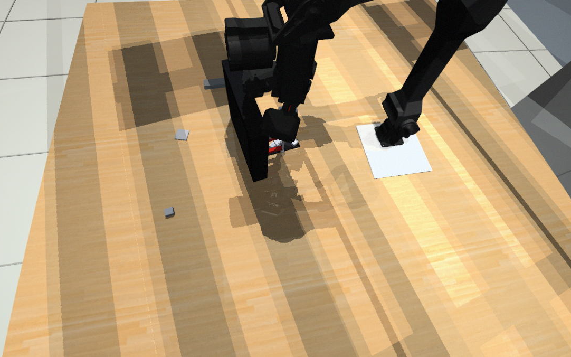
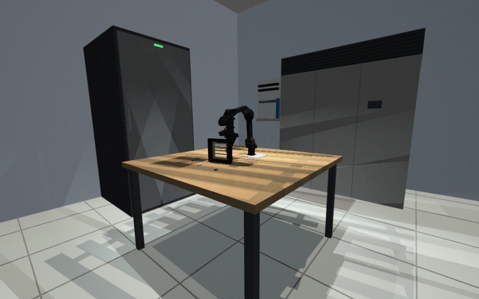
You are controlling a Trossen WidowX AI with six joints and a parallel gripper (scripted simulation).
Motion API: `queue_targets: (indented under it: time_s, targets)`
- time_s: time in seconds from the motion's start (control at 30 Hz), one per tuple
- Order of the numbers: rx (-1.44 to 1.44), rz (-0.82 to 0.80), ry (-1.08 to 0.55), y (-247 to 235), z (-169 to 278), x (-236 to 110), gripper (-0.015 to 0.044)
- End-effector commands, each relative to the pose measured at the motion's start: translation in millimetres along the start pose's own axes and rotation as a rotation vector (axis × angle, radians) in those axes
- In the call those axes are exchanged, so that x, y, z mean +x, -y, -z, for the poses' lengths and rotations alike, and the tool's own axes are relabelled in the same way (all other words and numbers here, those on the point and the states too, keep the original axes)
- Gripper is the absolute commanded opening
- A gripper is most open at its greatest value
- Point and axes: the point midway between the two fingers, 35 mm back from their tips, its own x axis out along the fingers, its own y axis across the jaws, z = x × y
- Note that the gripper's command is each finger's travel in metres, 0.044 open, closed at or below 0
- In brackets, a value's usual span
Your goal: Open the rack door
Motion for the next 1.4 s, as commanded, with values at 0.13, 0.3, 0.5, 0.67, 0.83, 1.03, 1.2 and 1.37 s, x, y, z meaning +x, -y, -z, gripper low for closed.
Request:
queue_targets:
  time_s: [0.13, 0.3, 0.5, 0.67, 0.83, 1.03, 1.2, 1.37]
  targets:
    - [0.365, 0.003, 0.002, 0.5, -0.3, 0.4, 0.0289]
    - [0.613, 0.003, 0.003, 0.5, -0.3, 0.4, 0.0289]
    - [0.910, 0.003, 0.003, 0.5, -0.3, 0.4, 0.0289]
    - [1.125, 0.002, 0.003, 0.5, -0.3, 0.4, 0.0289]
    - [1.133, 0.002, 0.003, 0.5, -0.3, 0.4, 0.0289]
    - [1.133, 0.002, 0.003, 0.5, -0.3, 0.4, 0.0132]
    - [1.133, 0.002, 0.003, 0.5, -0.3, 0.4, 0.0079]
    - [1.133, 0.002, 0.003, 0.5, -0.3, 0.4, 0.0046]
